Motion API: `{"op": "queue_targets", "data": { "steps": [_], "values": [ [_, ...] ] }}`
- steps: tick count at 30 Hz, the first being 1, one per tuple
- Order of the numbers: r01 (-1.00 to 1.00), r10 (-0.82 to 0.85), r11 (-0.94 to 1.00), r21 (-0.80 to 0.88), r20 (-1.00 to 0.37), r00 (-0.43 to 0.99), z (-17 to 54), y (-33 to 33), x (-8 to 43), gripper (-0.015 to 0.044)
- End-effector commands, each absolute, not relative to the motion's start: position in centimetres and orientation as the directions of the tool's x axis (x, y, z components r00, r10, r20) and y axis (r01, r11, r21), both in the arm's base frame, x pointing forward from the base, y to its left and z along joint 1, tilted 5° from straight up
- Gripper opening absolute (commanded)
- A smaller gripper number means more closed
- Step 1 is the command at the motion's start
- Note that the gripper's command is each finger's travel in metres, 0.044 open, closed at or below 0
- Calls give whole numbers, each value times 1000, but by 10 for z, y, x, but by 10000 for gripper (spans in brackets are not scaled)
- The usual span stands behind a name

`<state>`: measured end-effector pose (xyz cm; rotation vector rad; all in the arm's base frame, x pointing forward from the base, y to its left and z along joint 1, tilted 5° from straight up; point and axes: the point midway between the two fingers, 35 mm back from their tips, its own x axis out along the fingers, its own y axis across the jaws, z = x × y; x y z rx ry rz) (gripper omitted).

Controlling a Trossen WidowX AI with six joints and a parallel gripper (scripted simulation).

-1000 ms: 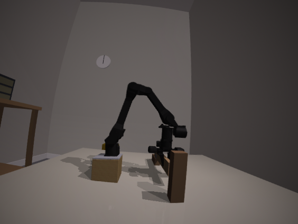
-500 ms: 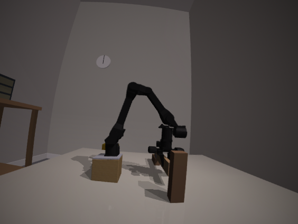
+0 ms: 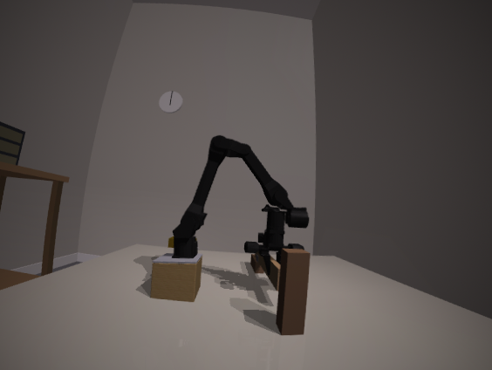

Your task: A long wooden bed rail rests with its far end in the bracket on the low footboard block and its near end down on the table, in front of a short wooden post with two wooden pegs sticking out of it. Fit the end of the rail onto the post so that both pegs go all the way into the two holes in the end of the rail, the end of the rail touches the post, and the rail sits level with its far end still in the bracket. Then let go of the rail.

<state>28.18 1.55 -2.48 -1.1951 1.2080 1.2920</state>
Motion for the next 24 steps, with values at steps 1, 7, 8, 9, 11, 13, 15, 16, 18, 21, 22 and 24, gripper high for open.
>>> {"op": "queue_targets", "data": {
  "steps": [1,7,8,9,11,13,15,16,18,21,22,24],
  "values": [
    [-998,27,-43,50,-998,-52,-24,15,282,0],
    [-998,27,-43,50,-998,-52,-25,13,282,0],
    [-998,27,-43,50,-998,-52,-25,13,282,0],
    [-998,27,-43,50,-998,-52,-25,12,282,0],
    [-998,27,-43,50,-998,-52,-25,12,282,0],
    [-998,27,-43,50,-998,-52,-25,11,282,0],
    [-998,27,-43,50,-998,-52,-25,11,282,0],
    [-998,26,-43,50,-998,-52,-25,10,282,0],
    [-998,26,-43,50,-998,-52,-25,10,282,0],
    [-998,26,-43,50,-998,-52,-26,9,282,0],
    [-998,26,-43,50,-998,-52,-26,8,282,0],
    [-998,26,-43,50,-998,-52,-26,8,283,0]
  ]
}}
